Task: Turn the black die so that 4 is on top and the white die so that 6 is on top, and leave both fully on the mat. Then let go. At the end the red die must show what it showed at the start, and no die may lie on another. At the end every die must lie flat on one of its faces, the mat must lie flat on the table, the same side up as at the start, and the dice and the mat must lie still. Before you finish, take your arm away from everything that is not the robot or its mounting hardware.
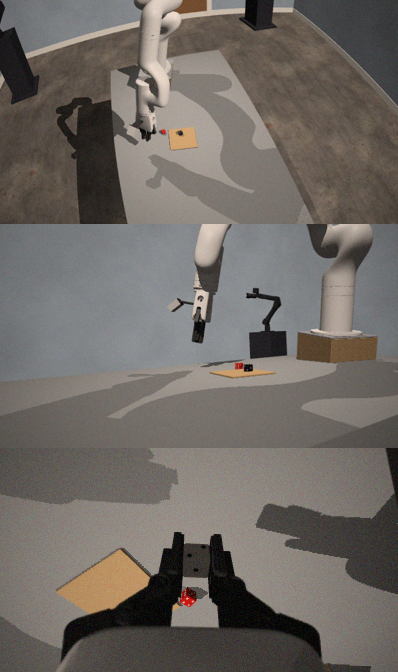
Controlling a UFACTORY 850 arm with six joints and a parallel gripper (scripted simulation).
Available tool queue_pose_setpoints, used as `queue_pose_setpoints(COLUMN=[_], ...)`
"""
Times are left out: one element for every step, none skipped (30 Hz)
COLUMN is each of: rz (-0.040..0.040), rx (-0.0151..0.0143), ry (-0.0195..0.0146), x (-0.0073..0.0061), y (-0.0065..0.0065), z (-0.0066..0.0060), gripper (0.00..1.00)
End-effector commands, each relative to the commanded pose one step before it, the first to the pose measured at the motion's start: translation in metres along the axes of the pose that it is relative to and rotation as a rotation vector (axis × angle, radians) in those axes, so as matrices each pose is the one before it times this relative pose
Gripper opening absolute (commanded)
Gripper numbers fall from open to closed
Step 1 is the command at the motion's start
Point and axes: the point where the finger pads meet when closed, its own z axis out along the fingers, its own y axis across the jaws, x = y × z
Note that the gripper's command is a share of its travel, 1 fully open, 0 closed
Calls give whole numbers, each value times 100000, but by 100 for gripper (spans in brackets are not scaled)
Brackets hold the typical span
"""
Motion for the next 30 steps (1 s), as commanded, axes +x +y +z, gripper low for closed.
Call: queue_pose_setpoints(rz=[456, -22, 25, -6, 0, -11, -30, 0, 0, -15, 52, -78, 70, 25, 3, -22, -12, -12, 73, -24, -9, -58, 87, 24, 0, 0, -14, -30, -32, -25], rx=[981, -42, 4, -26, -40, -24, -125, 0, 0, -30, 12, 28, -19, -5, 4, 12, 10, 6, -32, 20, 6, 43, -53, -12, 0, 0, 14, 26, 27, 21], ry=[17553, 1501, 4640, 970, 4902, 914, 5011, 0, 0, 825, 5670, 5605, 3039, 2374, 3247, 1956, 4155, 773, 4594, 3669, 526, 3758, 3322, 2802, 0, 0, 2271, 1748, 1255, 813], x=[-233, -29, -67, -11, -45, -6, -42, 0, 0, -4, -83, -55, -47, -32, -38, -18, -39, -5, -59, -35, -4, -25, -39, -28, 0, 0, -19, -12, -7, -4], y=[-72, 74, 9, 12, -45, -1, 7, 0, 0, 6, -1, 36, -9, -1, 4, 6, 9, 3, -2, 7, 2, 10, -2, 2, 0, 0, 3, 3, 3, 2], z=[179, -11, 21, -6, -25, -14, -45, 0, 0, -16, 16, -101, 31, 0, -22, -32, -47, -15, 6, -49, -11, -74, 17, -15, 0, 0, -32, -36, -32, -24], gripper=[15, 15, 15, 15, 15, 15, 15, 15, 15, 15, 15, 15, 15, 15, 15, 15, 15, 15, 15, 15, 15, 15, 15, 15, 15, 15, 15, 15, 15, 15])
